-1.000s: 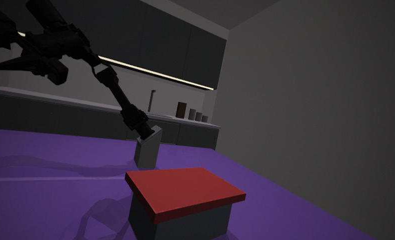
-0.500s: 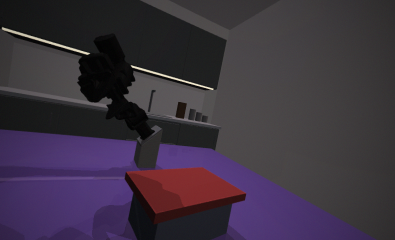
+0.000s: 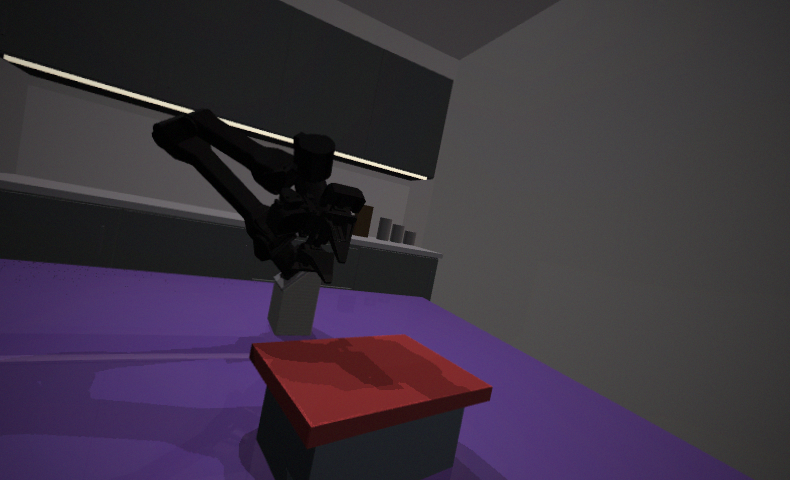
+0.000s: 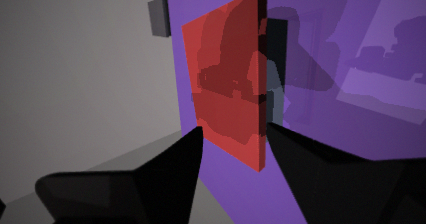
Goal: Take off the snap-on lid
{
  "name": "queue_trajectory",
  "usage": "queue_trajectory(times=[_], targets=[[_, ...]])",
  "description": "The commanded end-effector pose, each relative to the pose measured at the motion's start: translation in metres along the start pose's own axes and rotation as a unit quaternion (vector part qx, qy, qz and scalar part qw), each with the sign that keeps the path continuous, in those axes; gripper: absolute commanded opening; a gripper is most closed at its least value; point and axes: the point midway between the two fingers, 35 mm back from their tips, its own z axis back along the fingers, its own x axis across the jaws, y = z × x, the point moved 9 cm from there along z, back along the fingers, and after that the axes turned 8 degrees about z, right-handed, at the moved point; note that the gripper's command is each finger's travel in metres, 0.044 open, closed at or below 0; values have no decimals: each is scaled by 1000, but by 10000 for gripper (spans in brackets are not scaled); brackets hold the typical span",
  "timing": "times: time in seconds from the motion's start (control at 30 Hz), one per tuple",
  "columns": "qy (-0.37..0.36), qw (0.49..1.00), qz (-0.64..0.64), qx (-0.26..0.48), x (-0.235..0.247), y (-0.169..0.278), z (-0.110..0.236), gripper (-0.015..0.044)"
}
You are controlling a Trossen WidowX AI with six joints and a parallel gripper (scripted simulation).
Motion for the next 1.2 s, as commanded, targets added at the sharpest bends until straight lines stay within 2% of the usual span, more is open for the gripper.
queue_trajectory(times=[0.0,0.2,0.4,1.17], targets=[[-2,1000,18,7,-3,6,1,235],[-2,1000,18,7,-4,6,-1,235],[-2,1000,18,6,-42,10,-32,235],[-2,1000,18,6,-38,10,-60,235]])
